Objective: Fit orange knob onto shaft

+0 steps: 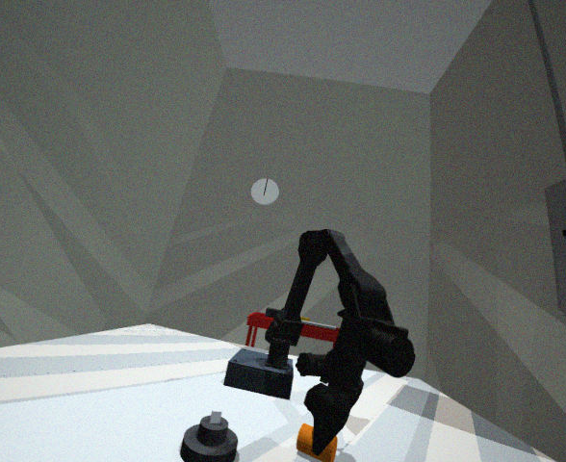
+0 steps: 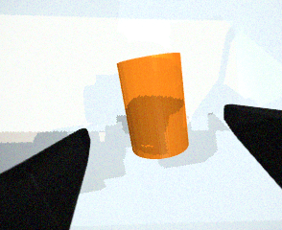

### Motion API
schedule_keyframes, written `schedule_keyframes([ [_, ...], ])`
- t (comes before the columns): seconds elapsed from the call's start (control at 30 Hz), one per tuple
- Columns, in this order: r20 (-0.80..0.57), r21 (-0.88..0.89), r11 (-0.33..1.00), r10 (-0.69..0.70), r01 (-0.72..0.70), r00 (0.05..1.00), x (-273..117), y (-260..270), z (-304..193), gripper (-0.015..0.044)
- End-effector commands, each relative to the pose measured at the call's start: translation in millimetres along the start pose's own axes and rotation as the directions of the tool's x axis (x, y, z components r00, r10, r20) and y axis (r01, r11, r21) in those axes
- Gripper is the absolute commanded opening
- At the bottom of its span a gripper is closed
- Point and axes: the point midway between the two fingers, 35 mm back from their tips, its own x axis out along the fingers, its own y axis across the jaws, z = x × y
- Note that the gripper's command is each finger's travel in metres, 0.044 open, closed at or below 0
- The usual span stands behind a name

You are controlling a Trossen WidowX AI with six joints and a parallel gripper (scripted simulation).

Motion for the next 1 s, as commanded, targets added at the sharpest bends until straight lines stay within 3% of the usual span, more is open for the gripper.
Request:
schedule_keyframes([
  [0.0,0.006,0.003,1.0,-0.001,0.001,1.0,9.2,-0.8,-0.4,0.044],
  [0.23,0.006,0.003,1.0,-0.001,0.001,1.0,17.9,-1.3,-1.7,0.044],
  [0.5,0.006,0.003,1.0,-0.001,0.001,1.0,17.9,-1.3,-1.7,0.024],
  [0.97,0.006,0.003,1.0,-0.001,0.001,1.0,17.9,-1.3,-1.7,0.022],
])
